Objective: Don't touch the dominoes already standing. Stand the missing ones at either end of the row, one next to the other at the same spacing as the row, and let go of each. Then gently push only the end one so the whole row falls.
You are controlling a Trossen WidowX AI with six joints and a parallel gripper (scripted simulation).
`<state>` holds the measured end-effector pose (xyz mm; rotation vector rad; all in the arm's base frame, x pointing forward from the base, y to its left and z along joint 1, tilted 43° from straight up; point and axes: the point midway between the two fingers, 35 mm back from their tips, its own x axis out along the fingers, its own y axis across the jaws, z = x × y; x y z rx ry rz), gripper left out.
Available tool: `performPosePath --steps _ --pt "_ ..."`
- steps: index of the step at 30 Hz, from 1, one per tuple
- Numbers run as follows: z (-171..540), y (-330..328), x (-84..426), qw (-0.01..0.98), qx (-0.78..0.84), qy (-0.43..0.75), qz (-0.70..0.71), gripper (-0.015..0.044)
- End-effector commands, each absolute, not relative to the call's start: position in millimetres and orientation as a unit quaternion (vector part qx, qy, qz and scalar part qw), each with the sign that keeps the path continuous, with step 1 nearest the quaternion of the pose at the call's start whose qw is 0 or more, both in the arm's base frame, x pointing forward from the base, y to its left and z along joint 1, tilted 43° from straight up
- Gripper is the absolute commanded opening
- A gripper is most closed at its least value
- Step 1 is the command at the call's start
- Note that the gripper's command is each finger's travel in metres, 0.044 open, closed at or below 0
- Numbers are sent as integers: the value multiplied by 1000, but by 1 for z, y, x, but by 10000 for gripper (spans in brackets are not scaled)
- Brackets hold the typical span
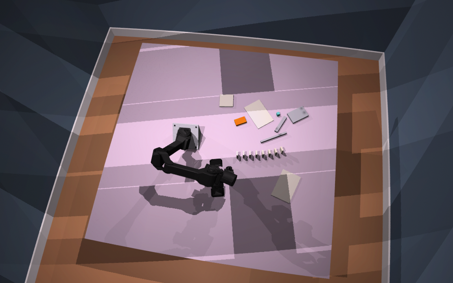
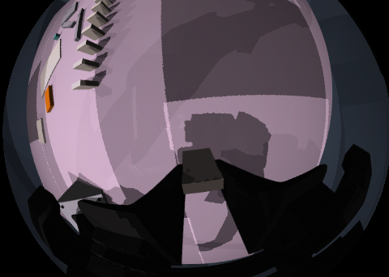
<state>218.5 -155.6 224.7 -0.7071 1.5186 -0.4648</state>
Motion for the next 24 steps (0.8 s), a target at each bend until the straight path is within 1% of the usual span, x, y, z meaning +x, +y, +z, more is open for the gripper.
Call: performPosePath --steps 1,8,10,16,21,24 --pt "271 -116 209 645 -328 661 -198 107" --pt "272 -115 208 644 -329 661 -198 107" --pt "266 -109 215 646 -326 662 -196 107" --pt "201 -41 258 650 -302 669 -198 107" --pt "153 12 264 646 -297 669 -217 107" --pt "149 16 264 645 -297 669 -219 107"
